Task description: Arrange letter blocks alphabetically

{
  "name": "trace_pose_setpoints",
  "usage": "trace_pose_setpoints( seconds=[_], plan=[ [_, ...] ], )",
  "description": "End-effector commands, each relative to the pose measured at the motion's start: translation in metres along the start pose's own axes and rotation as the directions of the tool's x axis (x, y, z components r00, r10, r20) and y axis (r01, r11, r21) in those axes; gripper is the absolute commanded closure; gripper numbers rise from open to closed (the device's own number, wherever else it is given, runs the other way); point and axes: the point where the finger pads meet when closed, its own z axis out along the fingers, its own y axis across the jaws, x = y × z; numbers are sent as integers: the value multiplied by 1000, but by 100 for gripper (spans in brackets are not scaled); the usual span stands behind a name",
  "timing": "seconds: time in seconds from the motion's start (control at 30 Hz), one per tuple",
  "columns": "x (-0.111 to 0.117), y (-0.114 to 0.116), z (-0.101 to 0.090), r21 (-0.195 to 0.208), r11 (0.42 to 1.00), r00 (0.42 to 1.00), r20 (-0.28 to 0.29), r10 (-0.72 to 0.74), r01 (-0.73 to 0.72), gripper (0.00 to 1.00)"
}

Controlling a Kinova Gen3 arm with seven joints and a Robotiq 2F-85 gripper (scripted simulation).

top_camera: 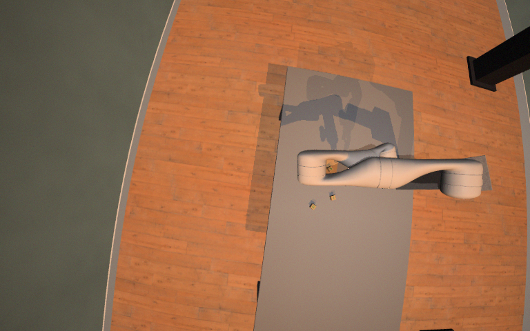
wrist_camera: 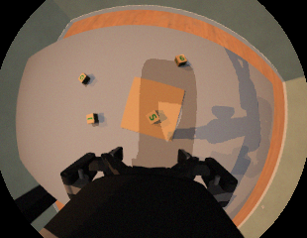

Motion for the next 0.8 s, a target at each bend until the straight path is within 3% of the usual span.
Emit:
trace_pose_setpoints(
  seconds=[0.0, 0.4, 0.6, 0.77],
  plan=[
    [3, 0, 1, 2, 1000, 1000, -3, 2, -2, 0],
    [43, 5, 13, 49, 998, 999, -23, 38, -37, 0],
    [87, 20, 18, 66, 997, 999, -26, 41, -40, 0],
    [123, 40, 15, 50, 998, 1000, -18, 25, -24, 0]
  ],
)
